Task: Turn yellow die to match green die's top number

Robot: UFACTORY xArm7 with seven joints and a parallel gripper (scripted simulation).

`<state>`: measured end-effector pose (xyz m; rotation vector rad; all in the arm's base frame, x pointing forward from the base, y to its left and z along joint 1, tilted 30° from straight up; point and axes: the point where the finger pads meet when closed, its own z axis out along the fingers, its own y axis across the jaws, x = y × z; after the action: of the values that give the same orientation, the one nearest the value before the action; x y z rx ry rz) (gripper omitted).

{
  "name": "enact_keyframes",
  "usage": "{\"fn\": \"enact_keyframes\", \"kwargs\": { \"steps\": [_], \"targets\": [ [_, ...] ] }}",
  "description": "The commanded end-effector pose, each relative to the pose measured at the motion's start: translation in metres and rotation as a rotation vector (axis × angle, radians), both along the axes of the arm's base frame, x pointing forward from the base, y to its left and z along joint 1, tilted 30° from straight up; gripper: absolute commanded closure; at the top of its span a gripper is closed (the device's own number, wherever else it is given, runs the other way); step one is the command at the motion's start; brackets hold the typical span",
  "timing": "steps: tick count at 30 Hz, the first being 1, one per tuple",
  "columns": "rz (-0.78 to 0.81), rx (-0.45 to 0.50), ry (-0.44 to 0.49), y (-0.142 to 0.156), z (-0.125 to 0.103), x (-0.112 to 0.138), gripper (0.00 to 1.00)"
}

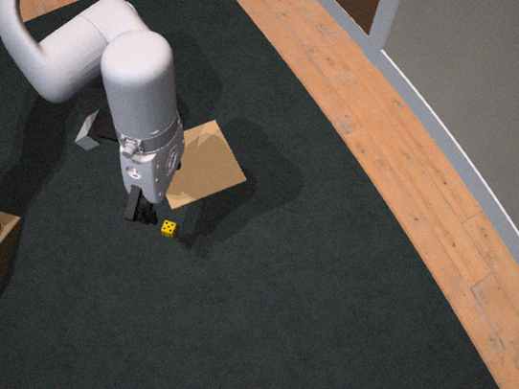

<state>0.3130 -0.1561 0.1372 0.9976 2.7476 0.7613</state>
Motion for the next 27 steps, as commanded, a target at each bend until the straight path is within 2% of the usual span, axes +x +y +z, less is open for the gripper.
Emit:
{"fn": "enact_keyframes", "kwargs": {
  "steps": [1, 11, 17, 21, 23, 27],
  "targets": [
    [-0.003, -0.001, -0.002, -0.002, 0.001, 0.001, 0.00],
    [-0.022, 0.005, 0.007, -0.002, 0.000, 0.001, 0.00],
    [-0.189, 0.059, 0.087, 0.001, -0.005, 0.004, 0.00],
    [-0.214, 0.067, 0.099, 0.002, -0.005, 0.005, 0.00],
    [-0.307, 0.097, 0.143, 0.004, -0.008, 0.006, 0.00],
    [-0.385, 0.122, 0.180, 0.005, -0.010, 0.008, 0.00]
  ]
}}
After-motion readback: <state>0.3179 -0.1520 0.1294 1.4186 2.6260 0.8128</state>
